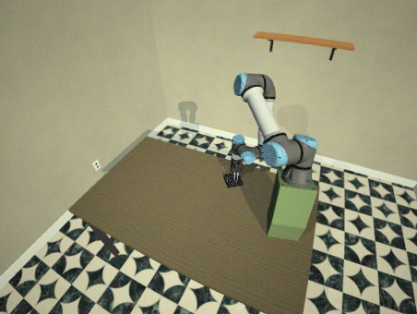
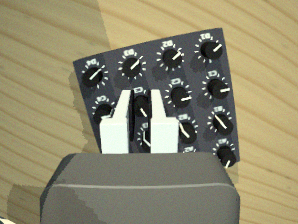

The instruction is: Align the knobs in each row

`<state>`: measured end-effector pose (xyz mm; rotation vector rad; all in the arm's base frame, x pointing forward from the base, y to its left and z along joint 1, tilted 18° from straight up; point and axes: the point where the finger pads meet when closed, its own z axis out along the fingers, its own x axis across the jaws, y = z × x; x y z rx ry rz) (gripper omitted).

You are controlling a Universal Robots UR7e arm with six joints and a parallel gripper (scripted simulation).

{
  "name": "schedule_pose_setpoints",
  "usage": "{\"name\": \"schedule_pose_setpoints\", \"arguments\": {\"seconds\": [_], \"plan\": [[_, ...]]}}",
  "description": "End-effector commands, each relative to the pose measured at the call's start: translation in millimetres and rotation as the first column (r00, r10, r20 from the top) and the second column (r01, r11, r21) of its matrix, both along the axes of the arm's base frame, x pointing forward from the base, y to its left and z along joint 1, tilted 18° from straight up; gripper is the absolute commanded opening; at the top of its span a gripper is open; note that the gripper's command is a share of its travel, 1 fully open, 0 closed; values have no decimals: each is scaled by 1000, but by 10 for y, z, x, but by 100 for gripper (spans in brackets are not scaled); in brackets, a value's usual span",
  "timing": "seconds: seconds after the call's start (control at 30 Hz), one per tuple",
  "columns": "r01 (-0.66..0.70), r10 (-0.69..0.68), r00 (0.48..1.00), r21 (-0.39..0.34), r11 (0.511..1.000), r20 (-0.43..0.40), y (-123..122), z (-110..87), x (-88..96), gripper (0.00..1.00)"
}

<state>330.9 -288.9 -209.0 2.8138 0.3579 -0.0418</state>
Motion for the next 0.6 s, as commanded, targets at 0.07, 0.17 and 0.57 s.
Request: {"name": "schedule_pose_setpoints", "arguments": {"seconds": [0.07,0.17,0.57], "plan": [[-115,114,993,-2,993,-31,-16,9,22,30],[-146,146,988,-1,989,-42,-16,9,22,30],[-218,218,974,2,976,-65,-14,8,17,30]]}}
